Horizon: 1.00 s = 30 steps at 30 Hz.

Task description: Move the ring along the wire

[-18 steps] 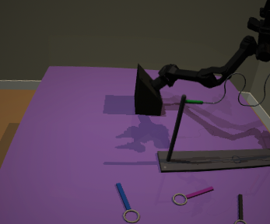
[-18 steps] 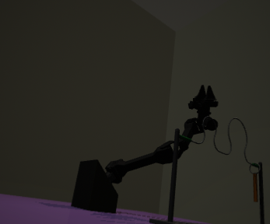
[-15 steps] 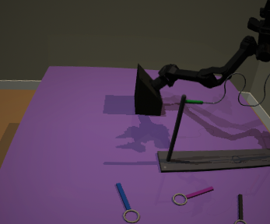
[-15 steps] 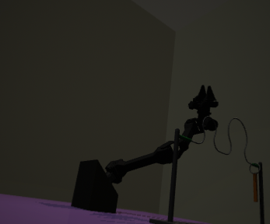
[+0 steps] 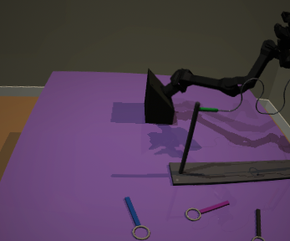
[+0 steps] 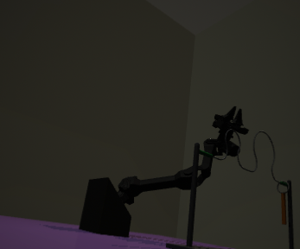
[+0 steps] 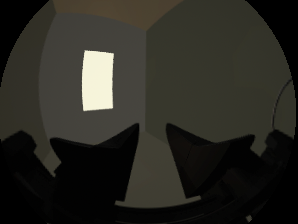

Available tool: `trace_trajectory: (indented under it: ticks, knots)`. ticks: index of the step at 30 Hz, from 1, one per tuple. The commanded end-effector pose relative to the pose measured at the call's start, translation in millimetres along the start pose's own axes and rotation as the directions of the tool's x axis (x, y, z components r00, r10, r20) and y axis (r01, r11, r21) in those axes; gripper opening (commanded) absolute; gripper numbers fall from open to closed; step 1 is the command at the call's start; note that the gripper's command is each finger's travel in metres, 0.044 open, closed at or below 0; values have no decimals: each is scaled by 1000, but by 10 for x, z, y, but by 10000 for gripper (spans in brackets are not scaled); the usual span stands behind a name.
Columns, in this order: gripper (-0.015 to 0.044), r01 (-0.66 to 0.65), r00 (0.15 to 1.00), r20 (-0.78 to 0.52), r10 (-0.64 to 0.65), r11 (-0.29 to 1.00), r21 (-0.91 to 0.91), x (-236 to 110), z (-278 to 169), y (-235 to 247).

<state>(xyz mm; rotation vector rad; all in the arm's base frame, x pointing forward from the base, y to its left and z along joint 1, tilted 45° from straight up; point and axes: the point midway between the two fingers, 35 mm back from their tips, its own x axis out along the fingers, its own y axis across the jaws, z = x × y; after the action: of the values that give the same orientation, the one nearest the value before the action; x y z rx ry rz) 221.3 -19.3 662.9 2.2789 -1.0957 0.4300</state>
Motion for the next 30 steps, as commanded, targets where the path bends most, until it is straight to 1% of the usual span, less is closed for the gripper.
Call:
trace_trajectory:
  ticks: [1,7,14,22,30]
  knots:
    - [160,53,995,-93,-39,987,154,-133,-193,182]
    - [160,172,970,-226,-92,916,363,-315,-440,363]
    - [160,337,918,-377,-123,742,579,-497,-652,629]
    - [160,509,848,-519,-111,446,736,-621,-769,965]
    - [160,622,783,-619,-59,88,778,-635,-766,1293]
